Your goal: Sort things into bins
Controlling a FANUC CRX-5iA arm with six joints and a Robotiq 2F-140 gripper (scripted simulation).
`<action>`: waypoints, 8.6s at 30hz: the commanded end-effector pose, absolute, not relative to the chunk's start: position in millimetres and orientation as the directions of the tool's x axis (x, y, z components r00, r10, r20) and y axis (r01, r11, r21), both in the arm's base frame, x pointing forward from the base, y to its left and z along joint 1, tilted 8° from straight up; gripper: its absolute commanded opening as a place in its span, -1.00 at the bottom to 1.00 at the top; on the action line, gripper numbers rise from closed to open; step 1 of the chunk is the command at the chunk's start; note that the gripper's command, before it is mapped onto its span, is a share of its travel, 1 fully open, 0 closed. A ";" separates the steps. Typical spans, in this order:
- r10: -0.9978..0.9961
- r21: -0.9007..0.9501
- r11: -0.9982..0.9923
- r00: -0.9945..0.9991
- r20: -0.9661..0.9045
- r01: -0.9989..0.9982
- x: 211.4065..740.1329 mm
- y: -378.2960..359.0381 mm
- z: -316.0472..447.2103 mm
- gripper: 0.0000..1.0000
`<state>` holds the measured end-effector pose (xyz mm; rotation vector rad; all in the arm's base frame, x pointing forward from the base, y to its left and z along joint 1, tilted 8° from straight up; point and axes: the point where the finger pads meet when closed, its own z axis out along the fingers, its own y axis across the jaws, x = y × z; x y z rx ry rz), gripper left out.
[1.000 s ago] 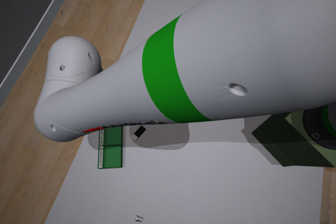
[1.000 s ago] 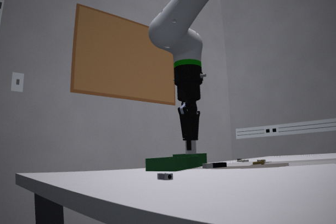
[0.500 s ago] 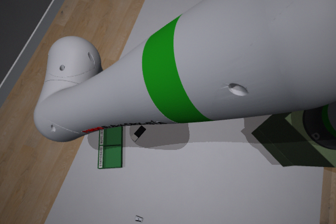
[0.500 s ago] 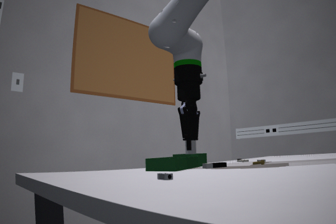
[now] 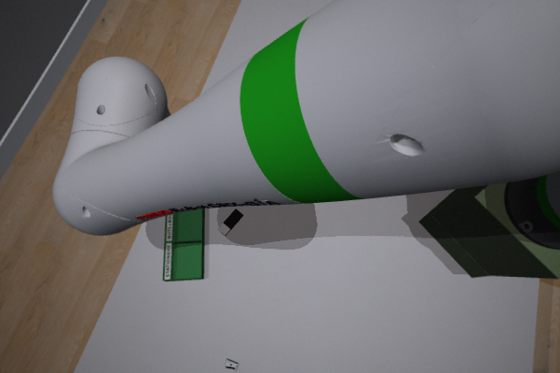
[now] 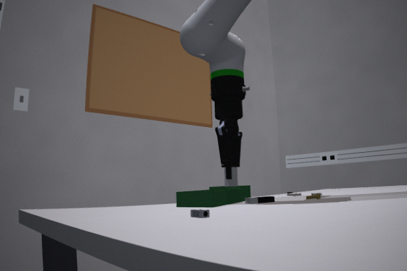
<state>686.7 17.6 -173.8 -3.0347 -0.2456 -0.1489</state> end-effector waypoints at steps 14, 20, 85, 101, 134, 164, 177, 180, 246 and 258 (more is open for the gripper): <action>0.155 -0.085 -0.983 0.982 0.105 0.165 685.2 15.6 -155.5 -0.70; 0.155 -0.085 -0.983 0.982 0.105 0.165 683.3 13.5 -134.3 -0.70; 0.155 -0.085 -0.983 0.982 0.105 0.165 671.4 100.4 -173.7 -0.70; 0.155 -0.085 -0.983 0.982 0.105 0.165 671.4 100.4 -173.7 -0.70; 0.155 -0.085 -0.983 0.982 0.105 0.165 669.5 98.2 -152.5 -0.70; 0.155 -0.085 -0.983 0.982 0.105 0.165 650.9 168.2 -115.8 -0.70; 0.155 -0.085 -0.983 0.982 0.105 0.165 650.7 178.8 -133.6 -0.70; 0.155 -0.085 -0.983 0.982 0.105 0.165 651.4 179.6 -141.5 -0.70; 0.155 -0.085 -0.983 0.982 0.105 0.165 652.9 181.3 -157.7 -0.70; 0.155 -0.085 -0.983 0.982 0.105 0.165 651.7 179.9 -144.5 -0.70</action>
